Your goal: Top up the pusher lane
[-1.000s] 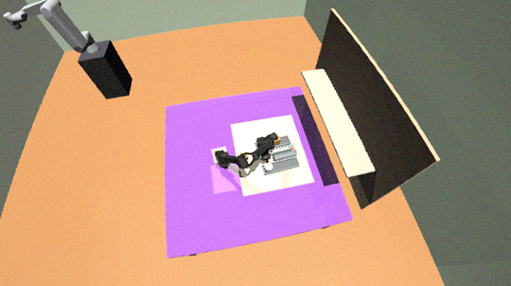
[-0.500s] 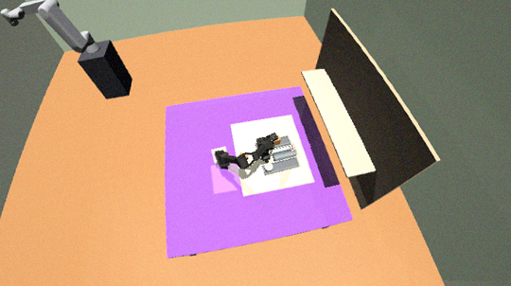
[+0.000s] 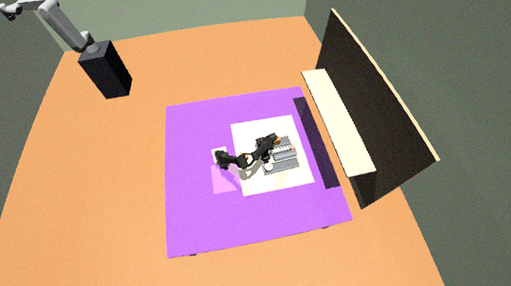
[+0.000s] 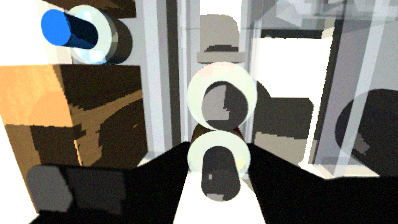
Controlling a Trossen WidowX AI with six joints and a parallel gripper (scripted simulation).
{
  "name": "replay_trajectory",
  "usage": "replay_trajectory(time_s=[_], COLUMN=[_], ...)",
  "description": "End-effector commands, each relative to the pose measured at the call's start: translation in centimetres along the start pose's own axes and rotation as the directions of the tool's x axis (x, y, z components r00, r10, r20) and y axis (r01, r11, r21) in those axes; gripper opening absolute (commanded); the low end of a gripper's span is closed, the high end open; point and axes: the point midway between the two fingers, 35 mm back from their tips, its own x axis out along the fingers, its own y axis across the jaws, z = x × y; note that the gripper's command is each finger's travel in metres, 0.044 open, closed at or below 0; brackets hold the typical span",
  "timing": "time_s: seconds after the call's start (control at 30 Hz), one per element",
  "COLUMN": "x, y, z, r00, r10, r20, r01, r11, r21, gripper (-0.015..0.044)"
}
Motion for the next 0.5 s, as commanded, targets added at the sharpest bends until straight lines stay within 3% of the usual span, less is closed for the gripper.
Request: replay_trajectory(time_s=[0.0,0.47], x=[0.02,0.02], y=[-0.09,-0.09], z=[0.06,-0.18], r00=[1.000,1.000], r10=[-0.006,-0.006], r20=[0.006,0.006], r01=[0.006,0.006], r11=[1.000,1.000], r21=[0.002,0.002], gripper=[0.0000,0.0000])
